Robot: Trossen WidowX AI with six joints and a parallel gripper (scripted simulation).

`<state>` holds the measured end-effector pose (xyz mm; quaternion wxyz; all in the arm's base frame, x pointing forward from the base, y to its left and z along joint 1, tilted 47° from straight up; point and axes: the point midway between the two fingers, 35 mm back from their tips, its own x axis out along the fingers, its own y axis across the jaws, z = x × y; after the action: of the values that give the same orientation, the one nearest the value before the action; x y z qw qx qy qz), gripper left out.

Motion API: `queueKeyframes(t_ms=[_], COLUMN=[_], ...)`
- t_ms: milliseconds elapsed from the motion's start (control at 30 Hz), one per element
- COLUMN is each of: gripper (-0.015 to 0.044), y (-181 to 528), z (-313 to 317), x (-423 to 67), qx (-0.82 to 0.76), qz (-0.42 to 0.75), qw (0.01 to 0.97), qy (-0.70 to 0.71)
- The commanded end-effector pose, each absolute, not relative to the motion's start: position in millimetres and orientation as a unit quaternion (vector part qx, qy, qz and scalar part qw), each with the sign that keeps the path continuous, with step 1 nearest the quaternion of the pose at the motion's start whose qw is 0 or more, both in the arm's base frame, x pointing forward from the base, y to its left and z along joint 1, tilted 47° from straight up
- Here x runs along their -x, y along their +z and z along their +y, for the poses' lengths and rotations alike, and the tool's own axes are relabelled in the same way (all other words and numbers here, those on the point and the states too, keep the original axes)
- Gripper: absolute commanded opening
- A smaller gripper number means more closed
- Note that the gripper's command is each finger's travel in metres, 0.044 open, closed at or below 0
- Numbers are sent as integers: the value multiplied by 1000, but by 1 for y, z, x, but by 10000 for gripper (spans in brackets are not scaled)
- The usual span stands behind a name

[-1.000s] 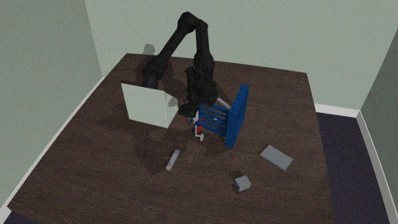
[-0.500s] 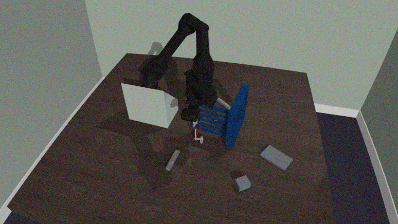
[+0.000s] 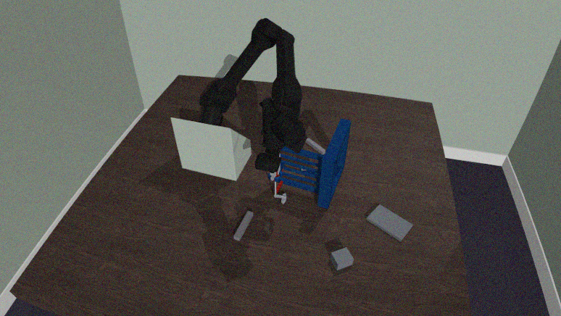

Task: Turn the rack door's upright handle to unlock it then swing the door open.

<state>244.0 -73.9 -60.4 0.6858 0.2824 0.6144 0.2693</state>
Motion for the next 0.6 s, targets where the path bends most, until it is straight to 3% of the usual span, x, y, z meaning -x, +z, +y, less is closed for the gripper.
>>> queueKeyframes(t_ms=[0,567], gripper=[282,282], y=[-60,-41], z=[-75,-97], x=[-245,-243], qx=[-280,-280], qz=[614,615], qw=[687,687], qy=[270,267])
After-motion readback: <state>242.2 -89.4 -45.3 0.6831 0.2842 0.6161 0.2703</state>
